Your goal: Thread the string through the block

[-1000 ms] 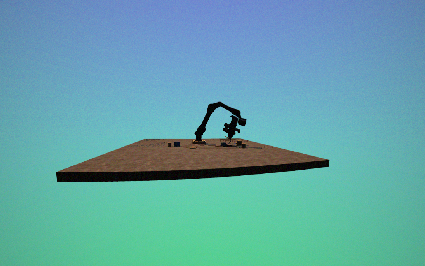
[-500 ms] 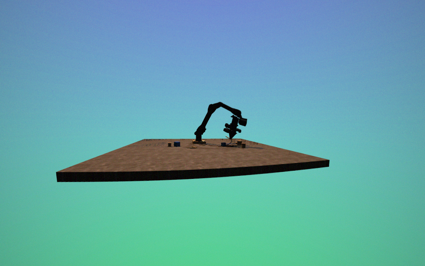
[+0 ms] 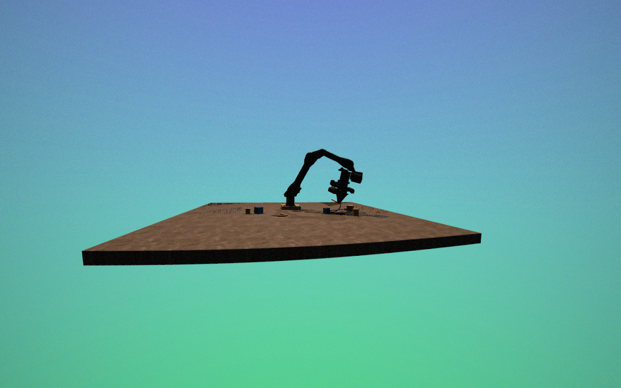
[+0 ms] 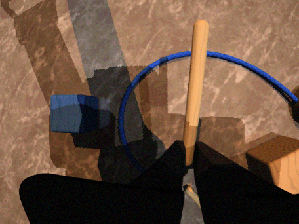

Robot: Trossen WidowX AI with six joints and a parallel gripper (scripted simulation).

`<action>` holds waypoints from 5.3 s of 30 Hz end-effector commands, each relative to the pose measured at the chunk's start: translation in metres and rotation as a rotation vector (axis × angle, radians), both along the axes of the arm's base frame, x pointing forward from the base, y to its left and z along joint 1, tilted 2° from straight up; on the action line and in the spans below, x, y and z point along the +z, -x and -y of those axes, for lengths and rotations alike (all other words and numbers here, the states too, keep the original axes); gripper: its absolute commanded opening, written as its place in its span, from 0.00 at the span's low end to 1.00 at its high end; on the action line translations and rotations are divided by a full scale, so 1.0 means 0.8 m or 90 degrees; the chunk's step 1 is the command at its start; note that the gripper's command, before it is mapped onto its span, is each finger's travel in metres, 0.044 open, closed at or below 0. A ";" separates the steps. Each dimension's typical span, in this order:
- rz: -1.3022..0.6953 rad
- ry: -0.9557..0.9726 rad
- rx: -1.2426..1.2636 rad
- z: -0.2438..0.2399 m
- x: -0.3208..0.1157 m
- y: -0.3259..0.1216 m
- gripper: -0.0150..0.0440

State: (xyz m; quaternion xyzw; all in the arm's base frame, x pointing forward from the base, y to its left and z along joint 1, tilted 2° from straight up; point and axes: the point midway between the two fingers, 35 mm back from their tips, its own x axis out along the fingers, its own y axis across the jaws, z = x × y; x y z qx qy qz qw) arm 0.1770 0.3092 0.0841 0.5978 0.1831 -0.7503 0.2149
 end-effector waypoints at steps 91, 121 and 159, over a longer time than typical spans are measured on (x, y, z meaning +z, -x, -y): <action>0.111 -0.082 0.020 -0.045 0.013 -0.143 0.25; 0.152 -0.101 0.024 -0.047 0.015 -0.189 0.25; 0.156 -0.101 0.024 -0.020 -0.021 -0.200 0.25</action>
